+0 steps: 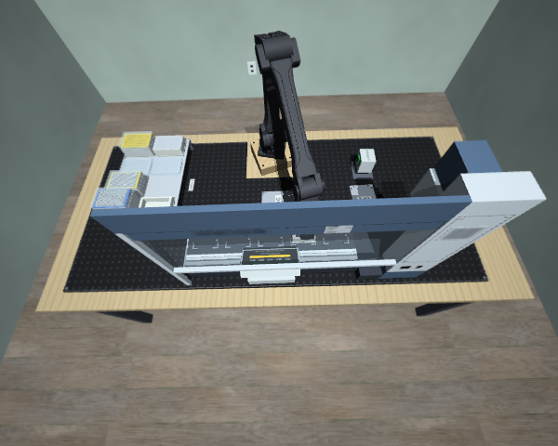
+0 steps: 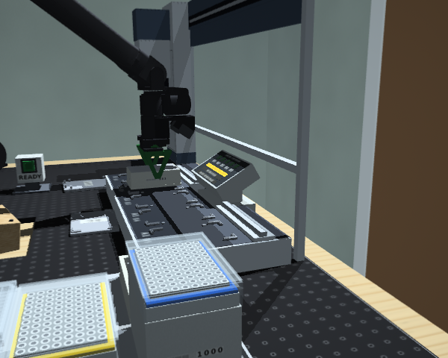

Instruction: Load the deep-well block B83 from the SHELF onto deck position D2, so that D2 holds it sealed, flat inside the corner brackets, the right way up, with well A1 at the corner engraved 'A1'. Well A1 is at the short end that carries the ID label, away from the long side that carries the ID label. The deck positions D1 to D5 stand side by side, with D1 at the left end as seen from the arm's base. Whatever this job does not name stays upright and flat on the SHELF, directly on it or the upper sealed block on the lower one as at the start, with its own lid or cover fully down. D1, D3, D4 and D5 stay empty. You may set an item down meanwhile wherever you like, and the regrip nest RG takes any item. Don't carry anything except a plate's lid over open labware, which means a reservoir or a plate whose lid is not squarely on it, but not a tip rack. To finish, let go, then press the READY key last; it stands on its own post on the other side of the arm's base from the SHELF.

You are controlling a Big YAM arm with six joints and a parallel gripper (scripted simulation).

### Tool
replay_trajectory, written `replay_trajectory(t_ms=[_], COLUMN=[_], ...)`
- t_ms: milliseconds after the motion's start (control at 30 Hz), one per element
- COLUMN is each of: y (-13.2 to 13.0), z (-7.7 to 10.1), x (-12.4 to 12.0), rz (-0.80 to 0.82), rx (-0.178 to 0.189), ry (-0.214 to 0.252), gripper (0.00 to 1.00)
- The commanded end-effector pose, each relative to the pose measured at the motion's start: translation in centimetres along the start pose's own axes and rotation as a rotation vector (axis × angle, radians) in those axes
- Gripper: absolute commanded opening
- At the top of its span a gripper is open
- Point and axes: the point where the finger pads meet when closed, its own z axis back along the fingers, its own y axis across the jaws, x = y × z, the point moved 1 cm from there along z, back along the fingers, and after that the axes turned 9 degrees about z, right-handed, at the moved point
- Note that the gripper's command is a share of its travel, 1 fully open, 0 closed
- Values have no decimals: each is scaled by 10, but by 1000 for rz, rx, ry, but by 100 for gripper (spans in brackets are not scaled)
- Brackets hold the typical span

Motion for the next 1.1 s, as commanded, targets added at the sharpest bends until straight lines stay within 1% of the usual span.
replay_trajectory(t_ms=[0, 33, 67, 167, 200, 300, 400, 467, 600, 700, 767, 800, 867, 967, 1000, 1067], y=[3, 7, 3, 3, 7, 8, 7, 5, 5, 4, 4, 4, 4, 4, 3, 3], z=[16, 14, 16, 16, 14, 14, 13, 7, 2, -3, -3, -1, 1, 0, -3, -6], x=[14, 5, 14, 14, 6, 10, 10, 6, 8, 4, 4, 8, 9, 8, 4, 4], rz=[0, 0, 0, 0, 0, 0, -2, -4, -4, -4, -4, -4, -4, -4, -4, -4], rx=[6, 8, 6, 6, 8, 9, 8, 6, 5, 4, 4, 5, 6, 5, 4, 4], ry=[-48, -47, -48, -48, -49, -57, -54, -37, -32, -20, -19, -30, -37, -34, -20, -21], gripper=[0, 0, 0, 0, 0, 0, 0, 0, 0, 0, 0, 0, 0, 0, 0, 0])
